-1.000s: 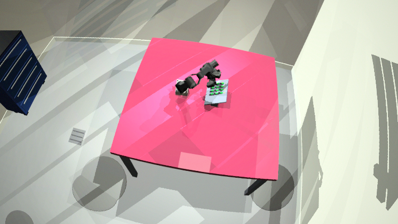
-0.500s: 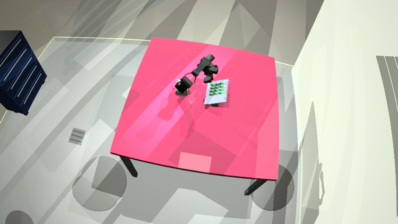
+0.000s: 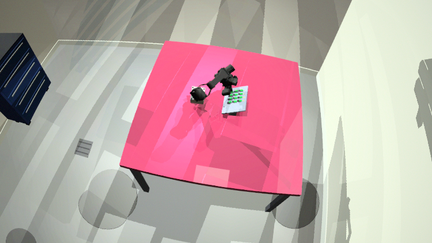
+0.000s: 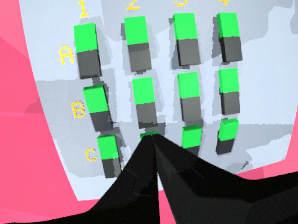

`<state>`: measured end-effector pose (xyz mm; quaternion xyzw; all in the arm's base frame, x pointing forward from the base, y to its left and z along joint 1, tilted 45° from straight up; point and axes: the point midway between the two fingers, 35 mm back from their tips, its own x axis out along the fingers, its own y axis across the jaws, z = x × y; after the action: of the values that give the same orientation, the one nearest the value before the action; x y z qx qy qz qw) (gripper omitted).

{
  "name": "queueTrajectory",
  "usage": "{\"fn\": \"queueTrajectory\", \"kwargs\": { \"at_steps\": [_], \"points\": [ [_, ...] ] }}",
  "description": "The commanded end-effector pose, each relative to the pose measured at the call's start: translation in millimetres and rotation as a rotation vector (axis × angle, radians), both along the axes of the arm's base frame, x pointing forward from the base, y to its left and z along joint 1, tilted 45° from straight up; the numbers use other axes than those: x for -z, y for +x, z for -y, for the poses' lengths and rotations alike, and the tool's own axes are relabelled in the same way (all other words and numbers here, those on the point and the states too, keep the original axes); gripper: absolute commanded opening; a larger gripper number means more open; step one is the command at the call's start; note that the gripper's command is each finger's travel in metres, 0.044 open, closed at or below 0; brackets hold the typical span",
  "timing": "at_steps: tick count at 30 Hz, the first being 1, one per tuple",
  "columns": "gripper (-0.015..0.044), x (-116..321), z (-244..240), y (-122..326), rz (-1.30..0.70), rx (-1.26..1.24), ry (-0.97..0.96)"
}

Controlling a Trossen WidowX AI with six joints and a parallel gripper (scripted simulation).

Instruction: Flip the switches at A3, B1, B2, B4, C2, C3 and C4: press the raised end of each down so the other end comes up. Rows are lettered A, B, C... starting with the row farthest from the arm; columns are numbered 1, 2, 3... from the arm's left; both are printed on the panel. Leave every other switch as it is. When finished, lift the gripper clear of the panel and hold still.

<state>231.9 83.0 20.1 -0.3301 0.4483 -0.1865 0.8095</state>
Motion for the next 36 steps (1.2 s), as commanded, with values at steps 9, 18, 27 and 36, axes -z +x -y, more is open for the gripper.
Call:
{"fn": "queueTrajectory", "kwargs": {
  "at_steps": [9, 18, 27, 36],
  "points": [
    [0.0000, 8, 10, 9, 0.009, -0.008, -0.004],
    [0.0000, 15, 17, 15, 0.009, -0.008, -0.004],
    [0.0000, 16, 17, 16, 0.009, -0.008, -0.004],
    [0.0000, 16, 17, 16, 0.009, -0.008, -0.004]
  ]
}}
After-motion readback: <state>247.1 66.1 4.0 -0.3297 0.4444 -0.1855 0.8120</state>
